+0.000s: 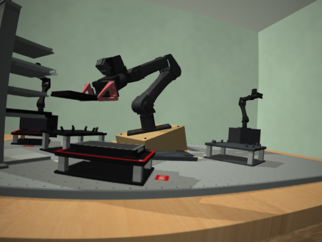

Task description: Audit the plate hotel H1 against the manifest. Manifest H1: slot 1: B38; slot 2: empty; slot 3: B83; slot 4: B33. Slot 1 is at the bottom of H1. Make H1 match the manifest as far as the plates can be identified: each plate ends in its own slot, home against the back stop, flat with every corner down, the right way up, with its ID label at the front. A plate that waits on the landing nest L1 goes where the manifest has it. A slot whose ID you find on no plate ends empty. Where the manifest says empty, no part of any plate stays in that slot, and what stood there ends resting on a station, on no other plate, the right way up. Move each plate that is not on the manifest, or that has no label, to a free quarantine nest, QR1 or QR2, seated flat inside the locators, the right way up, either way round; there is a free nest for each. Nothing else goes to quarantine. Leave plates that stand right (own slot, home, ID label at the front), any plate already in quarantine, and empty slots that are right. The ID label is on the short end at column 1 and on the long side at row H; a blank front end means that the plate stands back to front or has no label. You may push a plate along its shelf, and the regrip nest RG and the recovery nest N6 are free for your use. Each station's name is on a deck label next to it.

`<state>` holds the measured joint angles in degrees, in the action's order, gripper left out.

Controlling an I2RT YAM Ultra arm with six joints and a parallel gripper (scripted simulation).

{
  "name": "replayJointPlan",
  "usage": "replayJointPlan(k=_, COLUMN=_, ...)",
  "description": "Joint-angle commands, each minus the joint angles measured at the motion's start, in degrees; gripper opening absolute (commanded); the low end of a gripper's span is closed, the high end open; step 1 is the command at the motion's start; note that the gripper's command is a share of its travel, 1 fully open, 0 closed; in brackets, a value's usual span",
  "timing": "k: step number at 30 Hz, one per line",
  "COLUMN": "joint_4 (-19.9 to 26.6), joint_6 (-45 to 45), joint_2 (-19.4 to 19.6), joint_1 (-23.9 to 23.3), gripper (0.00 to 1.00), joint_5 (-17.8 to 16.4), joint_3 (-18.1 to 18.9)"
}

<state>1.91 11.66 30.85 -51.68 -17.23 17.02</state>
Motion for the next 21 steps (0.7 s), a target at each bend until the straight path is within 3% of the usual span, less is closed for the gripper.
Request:
replayJointPlan(k=1, joint_4=-0.95, joint_6=0.07, joint_2=0.04, joint_1=-0.17, gripper=0.86, joint_5=-0.19, joint_3=0.14)
replayJointPlan(k=21, joint_4=-3.96, joint_6=0.1, joint_2=1.22, joint_1=-0.28, gripper=0.86, joint_5=-0.3, joint_3=-1.7)
